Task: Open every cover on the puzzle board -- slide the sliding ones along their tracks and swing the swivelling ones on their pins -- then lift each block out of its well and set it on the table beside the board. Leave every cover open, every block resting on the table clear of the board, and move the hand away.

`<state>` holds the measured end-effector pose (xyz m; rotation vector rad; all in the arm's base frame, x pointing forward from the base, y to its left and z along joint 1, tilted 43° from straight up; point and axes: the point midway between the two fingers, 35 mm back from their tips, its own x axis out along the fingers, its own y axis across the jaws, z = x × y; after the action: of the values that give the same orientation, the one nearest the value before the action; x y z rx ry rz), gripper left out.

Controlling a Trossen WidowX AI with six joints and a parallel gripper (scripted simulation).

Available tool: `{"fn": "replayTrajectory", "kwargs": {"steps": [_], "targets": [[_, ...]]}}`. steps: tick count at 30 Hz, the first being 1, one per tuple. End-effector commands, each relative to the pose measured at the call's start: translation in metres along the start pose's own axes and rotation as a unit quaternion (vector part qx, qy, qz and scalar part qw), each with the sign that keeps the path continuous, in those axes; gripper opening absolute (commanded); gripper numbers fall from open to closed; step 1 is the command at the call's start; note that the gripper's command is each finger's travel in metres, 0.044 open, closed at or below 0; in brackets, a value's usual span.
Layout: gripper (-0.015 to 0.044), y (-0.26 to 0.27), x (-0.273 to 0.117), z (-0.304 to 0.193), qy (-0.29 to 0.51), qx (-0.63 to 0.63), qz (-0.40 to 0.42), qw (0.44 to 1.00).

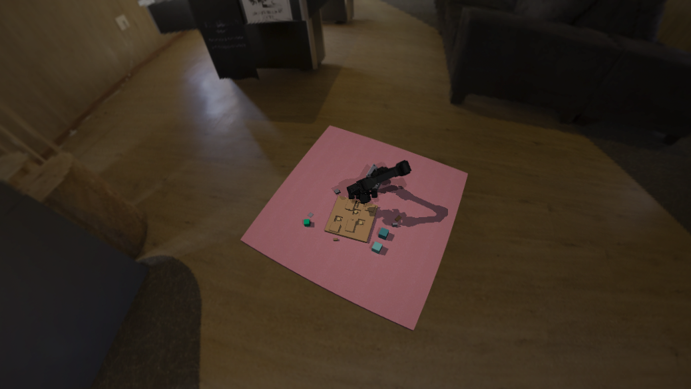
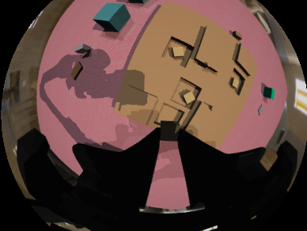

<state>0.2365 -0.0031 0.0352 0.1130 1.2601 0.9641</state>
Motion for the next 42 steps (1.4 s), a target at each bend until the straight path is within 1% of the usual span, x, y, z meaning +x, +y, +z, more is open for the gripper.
{"fn": "replayTrajectory", "kwargs": {"steps": [1,21,42], "targets": [[0.008,0.007,0.0,0.01,0.001,-0.004,-0.001,1.0],[0.008,0.057,-0.002,0.057,0.002,-0.004,-0.007,1.0],[0.008,0.127,-0.003,0.092,-0.006,-0.006,0.005,1.0]]}}
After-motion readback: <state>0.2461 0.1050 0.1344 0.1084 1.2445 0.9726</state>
